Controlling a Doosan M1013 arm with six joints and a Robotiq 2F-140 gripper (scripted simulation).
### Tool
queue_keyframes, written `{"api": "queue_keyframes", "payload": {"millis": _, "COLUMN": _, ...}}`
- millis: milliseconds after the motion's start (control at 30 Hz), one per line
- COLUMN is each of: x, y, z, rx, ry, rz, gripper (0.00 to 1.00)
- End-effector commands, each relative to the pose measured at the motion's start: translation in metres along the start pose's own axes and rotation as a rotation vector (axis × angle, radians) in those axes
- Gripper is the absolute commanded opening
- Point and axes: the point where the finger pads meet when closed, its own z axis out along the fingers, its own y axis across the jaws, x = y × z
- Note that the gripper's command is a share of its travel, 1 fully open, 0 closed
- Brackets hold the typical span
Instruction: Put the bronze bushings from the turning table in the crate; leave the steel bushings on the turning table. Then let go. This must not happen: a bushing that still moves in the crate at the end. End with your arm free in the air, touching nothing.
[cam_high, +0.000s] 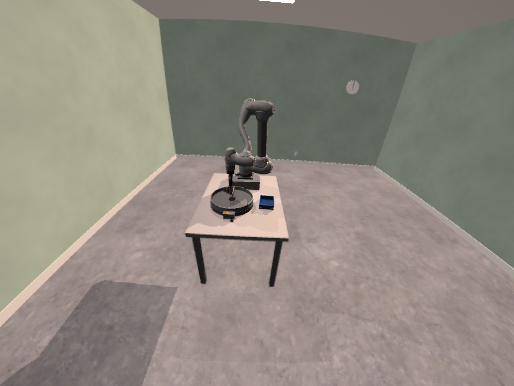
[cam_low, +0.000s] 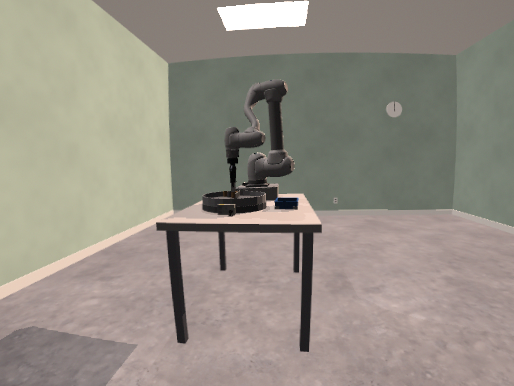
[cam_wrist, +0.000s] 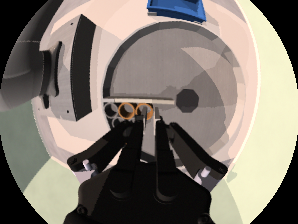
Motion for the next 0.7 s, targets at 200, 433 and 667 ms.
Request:
{"api": "queue_keyframes", "payload": {"millis": 200, "x": 0.0, "y": 0.0, "z": 0.0, "rx": 0.0, "ry": 0.0, "rz": 0.0, "gripper": 0.1}}
{"api": "queue_keyframes", "payload": {"millis": 433, "x": 0.0, "y": 0.0, "z": 0.0002, "rx": 0.0, "ry": 0.0, "rz": 0.0, "gripper": 0.1}}
{"api": "queue_keyframes", "payload": {"millis": 667, "x": 0.0, "y": 0.0, "z": 0.0055, "rx": 0.0, "ry": 0.0, "rz": 0.0, "gripper": 0.1}}
